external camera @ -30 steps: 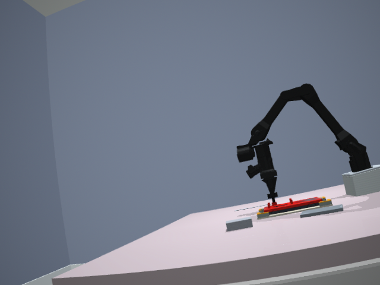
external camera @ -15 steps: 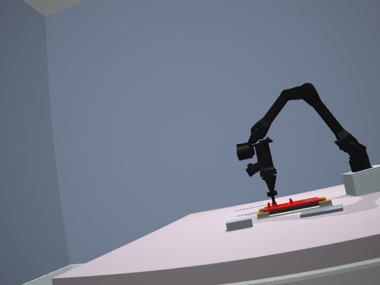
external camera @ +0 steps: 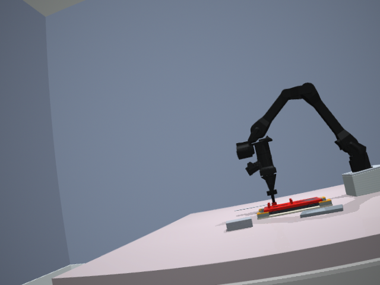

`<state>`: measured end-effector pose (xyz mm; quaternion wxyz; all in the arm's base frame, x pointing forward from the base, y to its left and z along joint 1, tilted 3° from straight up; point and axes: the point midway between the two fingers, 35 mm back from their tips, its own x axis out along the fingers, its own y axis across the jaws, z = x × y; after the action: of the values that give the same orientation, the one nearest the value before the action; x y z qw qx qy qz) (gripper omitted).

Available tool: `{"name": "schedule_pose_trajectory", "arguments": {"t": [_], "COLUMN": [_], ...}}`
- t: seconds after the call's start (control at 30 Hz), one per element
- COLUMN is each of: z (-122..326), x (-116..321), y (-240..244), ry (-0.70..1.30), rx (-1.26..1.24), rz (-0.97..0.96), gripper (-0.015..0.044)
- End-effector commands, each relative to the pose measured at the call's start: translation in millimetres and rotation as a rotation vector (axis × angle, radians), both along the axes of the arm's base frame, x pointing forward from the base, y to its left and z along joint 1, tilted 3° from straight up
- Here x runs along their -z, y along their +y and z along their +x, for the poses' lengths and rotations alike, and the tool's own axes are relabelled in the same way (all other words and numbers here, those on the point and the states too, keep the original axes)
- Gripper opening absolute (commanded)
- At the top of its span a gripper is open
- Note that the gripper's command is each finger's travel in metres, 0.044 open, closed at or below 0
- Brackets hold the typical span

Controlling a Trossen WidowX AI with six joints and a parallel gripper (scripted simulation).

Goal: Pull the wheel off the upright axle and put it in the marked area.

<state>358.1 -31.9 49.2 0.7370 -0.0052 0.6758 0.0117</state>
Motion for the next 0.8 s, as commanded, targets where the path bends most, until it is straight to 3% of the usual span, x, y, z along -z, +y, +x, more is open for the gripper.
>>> {"name": "schedule_pose_trajectory", "arguments": {"t": [0.0, 0.77], "z": [0.5, -0.2], "x": [-2.1, -9.7], "y": [-0.2, -0.3], "ry": [-0.002, -0.003], "rx": [0.001, 0.002], "rz": [0.000, 0.000], "gripper": [0.0000, 0.0000]}}
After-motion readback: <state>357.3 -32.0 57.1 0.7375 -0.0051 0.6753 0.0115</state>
